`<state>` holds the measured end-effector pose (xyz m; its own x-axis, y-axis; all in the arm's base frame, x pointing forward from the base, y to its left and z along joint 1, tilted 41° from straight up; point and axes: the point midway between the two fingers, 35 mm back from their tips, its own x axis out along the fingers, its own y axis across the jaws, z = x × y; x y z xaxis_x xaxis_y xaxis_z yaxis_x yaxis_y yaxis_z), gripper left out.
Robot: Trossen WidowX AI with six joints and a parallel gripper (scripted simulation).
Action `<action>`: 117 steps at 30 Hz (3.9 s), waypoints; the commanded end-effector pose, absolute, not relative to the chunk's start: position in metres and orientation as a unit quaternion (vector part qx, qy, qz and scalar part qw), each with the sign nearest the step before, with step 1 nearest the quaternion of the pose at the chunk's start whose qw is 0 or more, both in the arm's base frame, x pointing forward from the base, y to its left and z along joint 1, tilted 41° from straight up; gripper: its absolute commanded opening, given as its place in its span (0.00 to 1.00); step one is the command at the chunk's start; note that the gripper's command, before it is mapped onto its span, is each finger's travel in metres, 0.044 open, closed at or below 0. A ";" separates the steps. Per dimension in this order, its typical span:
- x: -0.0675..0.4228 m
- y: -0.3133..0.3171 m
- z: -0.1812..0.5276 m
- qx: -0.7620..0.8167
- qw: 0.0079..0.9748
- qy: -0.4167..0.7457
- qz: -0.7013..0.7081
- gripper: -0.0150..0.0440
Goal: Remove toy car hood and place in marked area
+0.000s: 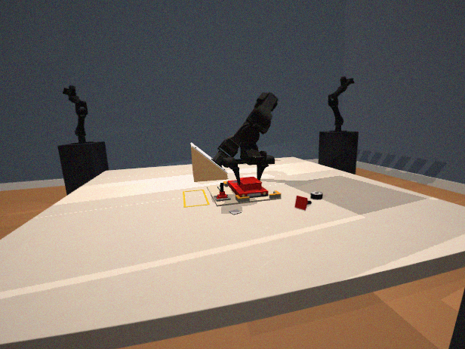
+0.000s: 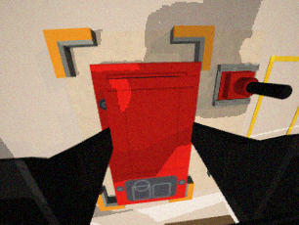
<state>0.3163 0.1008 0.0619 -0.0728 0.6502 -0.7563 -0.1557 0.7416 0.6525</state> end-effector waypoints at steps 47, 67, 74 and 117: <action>0.324 0.055 0.101 0.186 0.656 0.664 0.305 0.25; 0.338 -0.042 0.029 0.178 0.660 0.666 0.297 0.25; 0.333 -0.075 0.002 0.178 0.659 0.666 0.300 0.25; 0.325 -0.084 -0.039 0.180 0.658 0.665 0.303 0.25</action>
